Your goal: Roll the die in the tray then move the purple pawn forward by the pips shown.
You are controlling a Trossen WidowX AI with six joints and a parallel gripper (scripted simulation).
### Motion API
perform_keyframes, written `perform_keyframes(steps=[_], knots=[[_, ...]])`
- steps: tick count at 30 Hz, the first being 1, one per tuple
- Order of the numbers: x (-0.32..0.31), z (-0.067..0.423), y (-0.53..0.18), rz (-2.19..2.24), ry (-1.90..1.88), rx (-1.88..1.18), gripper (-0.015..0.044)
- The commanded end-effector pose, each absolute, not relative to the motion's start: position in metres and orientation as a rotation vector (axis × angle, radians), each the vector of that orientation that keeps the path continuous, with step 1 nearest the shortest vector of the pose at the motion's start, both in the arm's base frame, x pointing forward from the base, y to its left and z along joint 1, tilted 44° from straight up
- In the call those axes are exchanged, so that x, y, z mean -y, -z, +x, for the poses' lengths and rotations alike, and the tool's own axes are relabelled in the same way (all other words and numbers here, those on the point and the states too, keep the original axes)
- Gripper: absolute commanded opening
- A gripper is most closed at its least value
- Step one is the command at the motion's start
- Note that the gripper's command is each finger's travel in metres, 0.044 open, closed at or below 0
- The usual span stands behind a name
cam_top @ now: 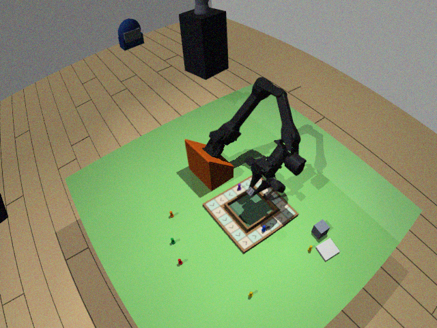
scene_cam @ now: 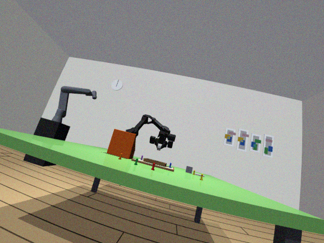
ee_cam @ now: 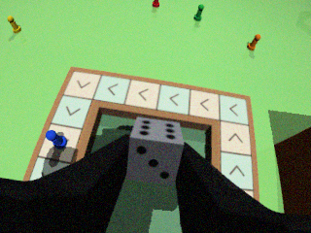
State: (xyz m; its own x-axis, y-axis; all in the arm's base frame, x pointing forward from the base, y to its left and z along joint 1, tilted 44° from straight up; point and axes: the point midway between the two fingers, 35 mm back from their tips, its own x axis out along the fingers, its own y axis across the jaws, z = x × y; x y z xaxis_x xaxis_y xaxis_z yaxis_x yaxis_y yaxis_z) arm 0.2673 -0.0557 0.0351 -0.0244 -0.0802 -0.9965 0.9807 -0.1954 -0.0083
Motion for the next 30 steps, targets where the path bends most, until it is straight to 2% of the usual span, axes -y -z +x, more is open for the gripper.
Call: perform_keyframes(steps=[1, 3, 11, 15, 20, 26, 30], knots=[[0.056, 0.267, -0.035, 1.281, 1.402, -1.061, 0.0], [0.056, 0.267, -0.035, 1.281, 1.402, -1.061, 0.0], [0.056, 0.267, -0.035, 1.281, 1.402, -1.061, 0.021], [0.081, 0.263, -0.062, 1.274, 1.4, -1.057, 0.0315], [0.083, 0.262, -0.062, 1.282, 1.394, -1.074, 0.044], [0.066, 0.261, -0.018, 1.682, 1.07, -1.522, 0.044], [0.065, 0.266, -0.01, 1.928, 0.834, -1.594, 0.044]])
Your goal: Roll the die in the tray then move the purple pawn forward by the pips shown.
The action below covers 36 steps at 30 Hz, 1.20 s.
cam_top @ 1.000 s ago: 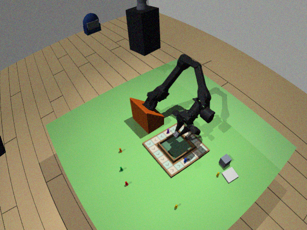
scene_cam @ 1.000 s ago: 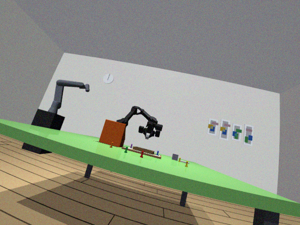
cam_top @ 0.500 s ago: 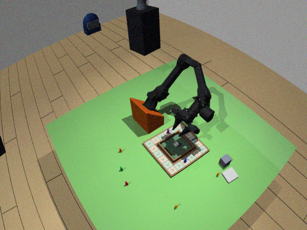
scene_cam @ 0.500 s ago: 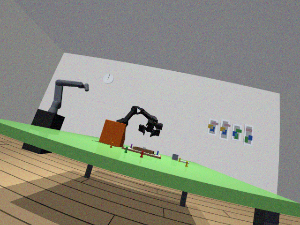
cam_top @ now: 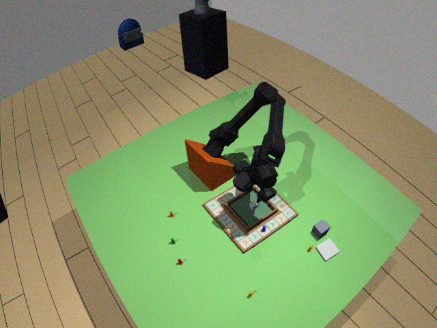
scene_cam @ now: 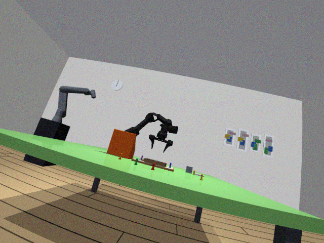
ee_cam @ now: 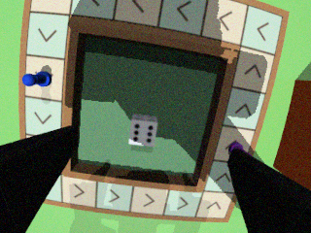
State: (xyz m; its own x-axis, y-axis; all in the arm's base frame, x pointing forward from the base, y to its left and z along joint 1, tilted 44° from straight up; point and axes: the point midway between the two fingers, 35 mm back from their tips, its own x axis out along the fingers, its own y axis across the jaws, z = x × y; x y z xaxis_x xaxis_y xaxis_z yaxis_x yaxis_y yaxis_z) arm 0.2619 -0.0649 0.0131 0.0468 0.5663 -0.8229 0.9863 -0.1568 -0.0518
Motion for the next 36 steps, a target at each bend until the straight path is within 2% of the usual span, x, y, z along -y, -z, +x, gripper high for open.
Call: perform_keyframes(steps=[1, 4, 6, 13, 27, 36], knots=[[0.065, 0.266, -0.01, 1.928, 0.834, -1.594, 0.044], [0.067, 0.262, -0.009, 1.861, 0.925, -1.583, 0.044], [0.065, 0.259, -0.009, 1.821, 0.864, -1.594, 0.0387], [0.048, 0.228, -0.01, 1.373, 0.262, -1.62, 0.0204], [0.004, 0.166, -0.011, 0.376, -0.727, -1.266, 0.02], [0.003, 0.163, -0.01, 0.327, -0.765, -1.239, 0.02]])
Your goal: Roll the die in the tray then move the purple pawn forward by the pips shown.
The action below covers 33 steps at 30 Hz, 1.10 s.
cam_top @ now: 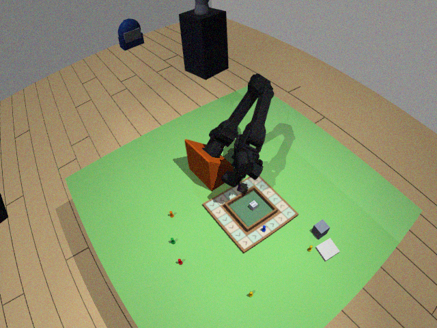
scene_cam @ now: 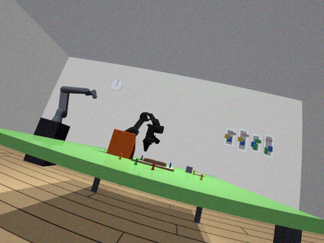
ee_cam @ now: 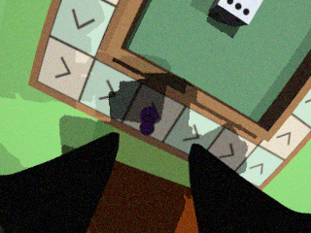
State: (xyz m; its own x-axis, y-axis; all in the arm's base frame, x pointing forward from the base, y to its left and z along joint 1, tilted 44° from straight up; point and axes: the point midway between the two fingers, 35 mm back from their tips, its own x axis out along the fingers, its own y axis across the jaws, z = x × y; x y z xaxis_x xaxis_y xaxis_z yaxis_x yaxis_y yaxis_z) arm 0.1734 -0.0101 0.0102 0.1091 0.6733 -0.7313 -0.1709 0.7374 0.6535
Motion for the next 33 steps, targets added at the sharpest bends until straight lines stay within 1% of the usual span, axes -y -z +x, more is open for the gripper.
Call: perform_keyframes(steps=[1, 9, 33], knots=[[0.003, 0.163, -0.01, 0.327, -0.765, -1.239, 0.02], [0.002, 0.163, -0.009, 0.327, -0.765, -1.239, 0.02], [-0.026, 0.168, 0.022, 0.327, -0.764, -1.239, 0.02]])
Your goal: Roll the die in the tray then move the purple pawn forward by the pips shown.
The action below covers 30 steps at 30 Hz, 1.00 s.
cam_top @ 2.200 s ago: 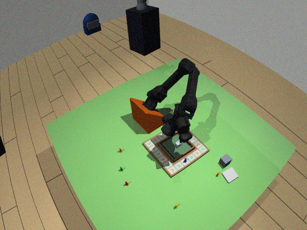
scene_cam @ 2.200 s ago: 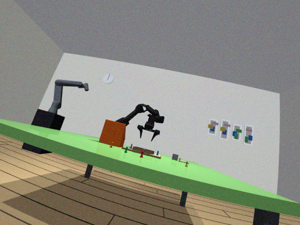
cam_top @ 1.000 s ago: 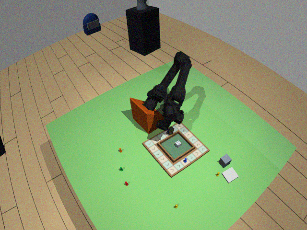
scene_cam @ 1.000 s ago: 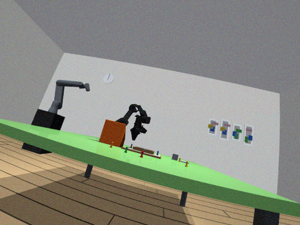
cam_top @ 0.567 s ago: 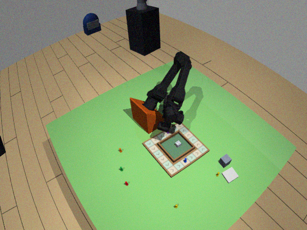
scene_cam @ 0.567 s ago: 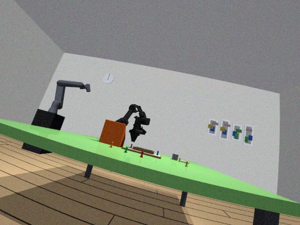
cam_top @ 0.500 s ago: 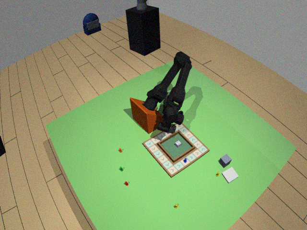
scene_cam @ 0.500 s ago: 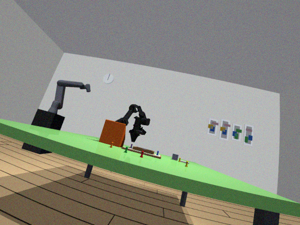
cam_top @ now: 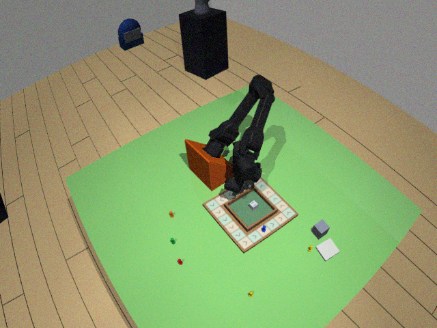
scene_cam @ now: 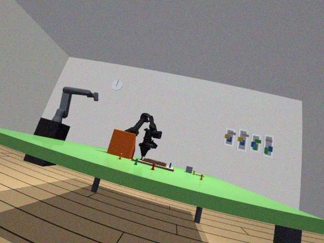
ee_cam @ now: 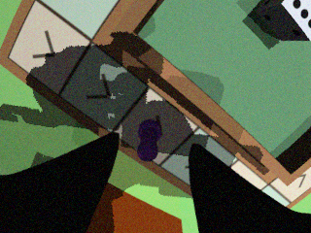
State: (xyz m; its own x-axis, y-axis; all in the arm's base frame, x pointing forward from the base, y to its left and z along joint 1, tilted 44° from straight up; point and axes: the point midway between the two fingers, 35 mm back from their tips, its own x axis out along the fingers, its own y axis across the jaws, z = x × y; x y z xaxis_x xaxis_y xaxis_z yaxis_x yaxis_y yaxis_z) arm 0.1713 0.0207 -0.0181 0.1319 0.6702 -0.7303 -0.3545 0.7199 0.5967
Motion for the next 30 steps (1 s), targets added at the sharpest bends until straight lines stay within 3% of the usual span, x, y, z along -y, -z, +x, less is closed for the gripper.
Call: perform_keyframes(steps=[1, 10, 15, 25, 30], knots=[[-0.027, 0.1685, 0.0235, 0.327, -0.764, -1.239, 0.02], [-0.0358, 0.1689, 0.0313, 0.329, -0.767, -1.237, 0.02], [-0.0358, 0.1689, 0.0313, 0.329, -0.767, -1.237, 0.0069], [-0.0358, 0.1689, 0.0313, 0.329, -0.767, -1.237, 0.0002], [-0.0261, 0.1711, 0.0256, 0.324, -0.759, -1.24, 0.0]])
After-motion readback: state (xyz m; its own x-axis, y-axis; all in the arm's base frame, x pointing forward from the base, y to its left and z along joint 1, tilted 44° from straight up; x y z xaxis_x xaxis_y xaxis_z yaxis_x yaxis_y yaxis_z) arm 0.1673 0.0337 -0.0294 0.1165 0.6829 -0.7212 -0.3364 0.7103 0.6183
